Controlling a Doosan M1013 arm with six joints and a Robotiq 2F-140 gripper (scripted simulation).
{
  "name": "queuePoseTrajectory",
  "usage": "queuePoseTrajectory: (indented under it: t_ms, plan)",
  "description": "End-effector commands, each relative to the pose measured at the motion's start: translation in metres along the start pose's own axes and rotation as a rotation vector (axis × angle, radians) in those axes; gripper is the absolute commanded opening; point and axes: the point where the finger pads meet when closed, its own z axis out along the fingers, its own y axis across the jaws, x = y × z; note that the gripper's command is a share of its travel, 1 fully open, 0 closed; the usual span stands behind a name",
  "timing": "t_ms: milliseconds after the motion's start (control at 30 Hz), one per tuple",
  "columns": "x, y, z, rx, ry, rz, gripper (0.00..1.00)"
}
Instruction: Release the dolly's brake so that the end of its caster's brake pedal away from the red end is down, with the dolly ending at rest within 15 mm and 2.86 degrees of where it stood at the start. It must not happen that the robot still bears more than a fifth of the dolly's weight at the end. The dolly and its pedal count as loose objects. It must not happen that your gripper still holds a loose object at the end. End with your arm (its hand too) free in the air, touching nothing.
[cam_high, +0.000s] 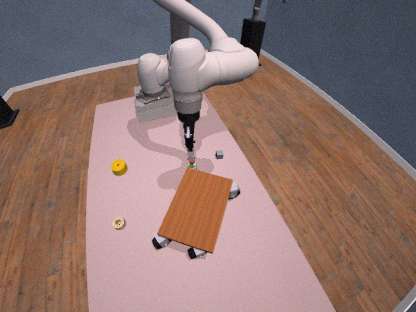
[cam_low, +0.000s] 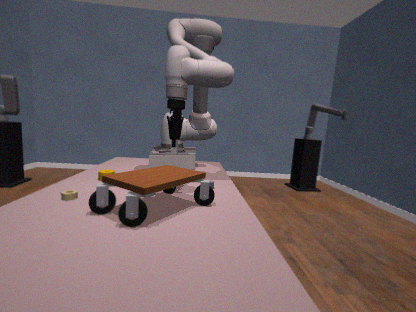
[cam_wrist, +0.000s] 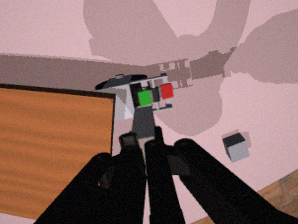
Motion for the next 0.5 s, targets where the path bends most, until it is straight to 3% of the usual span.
queuePoseTrajectory:
  t_ms: [0, 467]
  plan:
    - [0.0003, -0.0003, 0.0034, 0.002, 0.002, -0.001, 0.00]
    - [0.0002, -0.0003, 0.0060, 0.002, 0.002, -0.001, 0.00]
